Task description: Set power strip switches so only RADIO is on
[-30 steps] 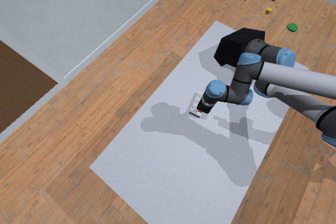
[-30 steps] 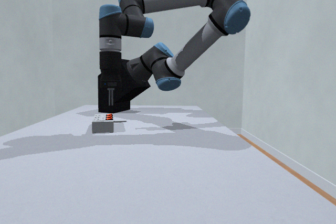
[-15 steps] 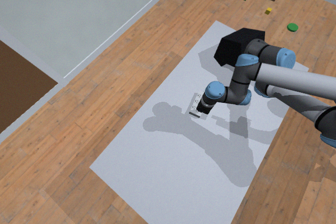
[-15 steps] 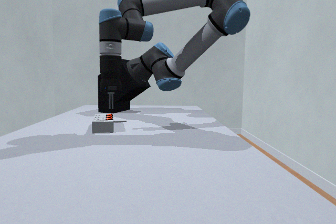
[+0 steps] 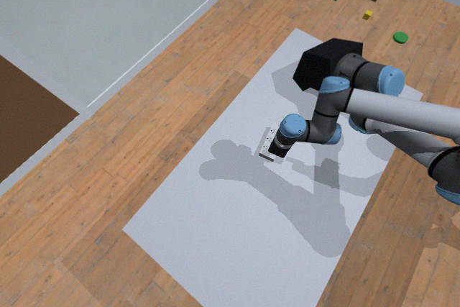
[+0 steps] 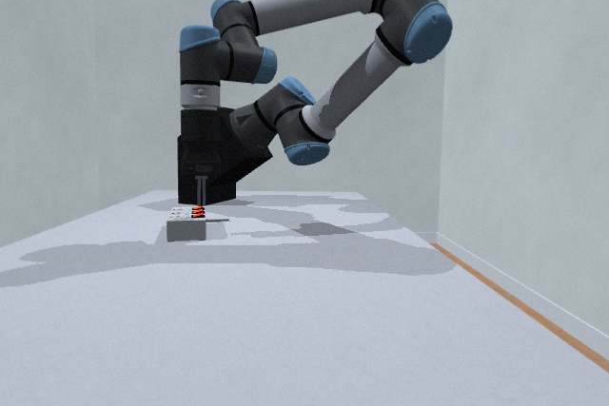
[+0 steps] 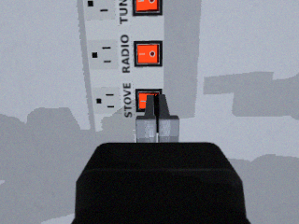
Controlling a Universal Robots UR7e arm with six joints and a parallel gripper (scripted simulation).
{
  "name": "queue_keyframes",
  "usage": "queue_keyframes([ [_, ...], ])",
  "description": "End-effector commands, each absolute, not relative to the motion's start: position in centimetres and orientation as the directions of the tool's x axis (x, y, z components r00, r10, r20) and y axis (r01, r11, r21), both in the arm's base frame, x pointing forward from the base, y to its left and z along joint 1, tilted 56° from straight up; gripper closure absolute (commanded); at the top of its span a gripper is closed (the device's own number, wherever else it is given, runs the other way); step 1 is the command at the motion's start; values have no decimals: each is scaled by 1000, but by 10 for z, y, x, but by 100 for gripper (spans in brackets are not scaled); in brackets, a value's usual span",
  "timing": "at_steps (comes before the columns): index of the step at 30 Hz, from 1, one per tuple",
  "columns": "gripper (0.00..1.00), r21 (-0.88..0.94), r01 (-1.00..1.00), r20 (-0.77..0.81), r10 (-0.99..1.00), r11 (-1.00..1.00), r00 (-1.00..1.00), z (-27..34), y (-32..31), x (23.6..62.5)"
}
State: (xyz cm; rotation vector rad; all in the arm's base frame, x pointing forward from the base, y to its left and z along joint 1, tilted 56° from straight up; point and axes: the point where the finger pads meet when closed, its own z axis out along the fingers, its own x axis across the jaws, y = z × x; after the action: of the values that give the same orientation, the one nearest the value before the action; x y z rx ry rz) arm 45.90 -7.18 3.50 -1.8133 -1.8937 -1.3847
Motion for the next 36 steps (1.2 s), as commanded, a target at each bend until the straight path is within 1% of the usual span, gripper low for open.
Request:
queue_keyframes([
  [1, 100, 482, 858, 681, 692, -178, -239, 30, -66, 462],
  [36, 100, 483, 857, 680, 694, -178, -239, 28, -64, 464],
])
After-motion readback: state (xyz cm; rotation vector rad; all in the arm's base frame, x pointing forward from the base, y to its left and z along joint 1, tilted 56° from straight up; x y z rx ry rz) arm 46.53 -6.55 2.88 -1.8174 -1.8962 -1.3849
